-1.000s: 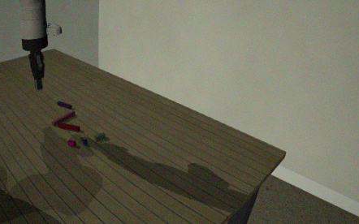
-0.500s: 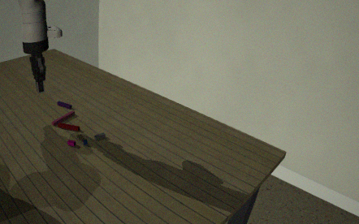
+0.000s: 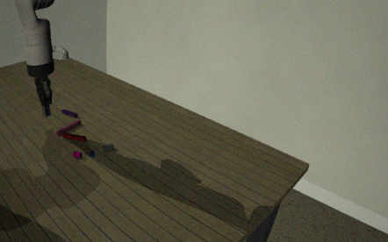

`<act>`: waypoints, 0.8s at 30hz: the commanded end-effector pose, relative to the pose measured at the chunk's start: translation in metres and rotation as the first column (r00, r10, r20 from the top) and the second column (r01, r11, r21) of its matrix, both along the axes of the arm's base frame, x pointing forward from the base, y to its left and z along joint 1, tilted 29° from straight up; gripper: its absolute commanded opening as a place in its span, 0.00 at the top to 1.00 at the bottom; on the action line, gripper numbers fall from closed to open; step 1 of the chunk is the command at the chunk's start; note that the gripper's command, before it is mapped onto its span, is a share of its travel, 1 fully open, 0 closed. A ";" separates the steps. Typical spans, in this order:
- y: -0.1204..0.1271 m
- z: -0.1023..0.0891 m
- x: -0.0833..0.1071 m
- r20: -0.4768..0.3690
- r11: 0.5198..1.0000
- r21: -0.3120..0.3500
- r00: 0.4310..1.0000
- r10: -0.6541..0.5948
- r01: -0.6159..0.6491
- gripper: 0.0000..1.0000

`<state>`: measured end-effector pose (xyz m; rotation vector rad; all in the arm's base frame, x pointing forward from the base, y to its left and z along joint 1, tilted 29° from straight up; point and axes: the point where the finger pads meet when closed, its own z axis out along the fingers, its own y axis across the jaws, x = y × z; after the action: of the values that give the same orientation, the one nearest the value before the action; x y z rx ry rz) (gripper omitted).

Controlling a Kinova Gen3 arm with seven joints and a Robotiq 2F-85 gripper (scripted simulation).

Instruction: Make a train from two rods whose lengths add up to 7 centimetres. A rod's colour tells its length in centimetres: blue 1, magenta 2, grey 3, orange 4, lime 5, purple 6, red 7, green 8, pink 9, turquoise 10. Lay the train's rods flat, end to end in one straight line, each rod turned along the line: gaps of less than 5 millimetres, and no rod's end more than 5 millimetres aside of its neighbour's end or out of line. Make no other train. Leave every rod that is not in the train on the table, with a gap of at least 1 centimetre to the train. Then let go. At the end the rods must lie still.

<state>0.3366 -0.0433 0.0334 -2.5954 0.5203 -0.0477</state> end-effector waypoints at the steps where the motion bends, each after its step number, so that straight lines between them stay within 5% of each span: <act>1: 0.006 -0.012 -0.005 -0.019 1.000 0.007 1.000 0.001 -0.001 0.95; 24: 0.012 -0.024 -0.003 -0.019 1.000 0.007 1.000 0.001 -0.001 0.95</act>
<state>0.3333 -0.0305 0.0095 -2.5911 0.5242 -0.0188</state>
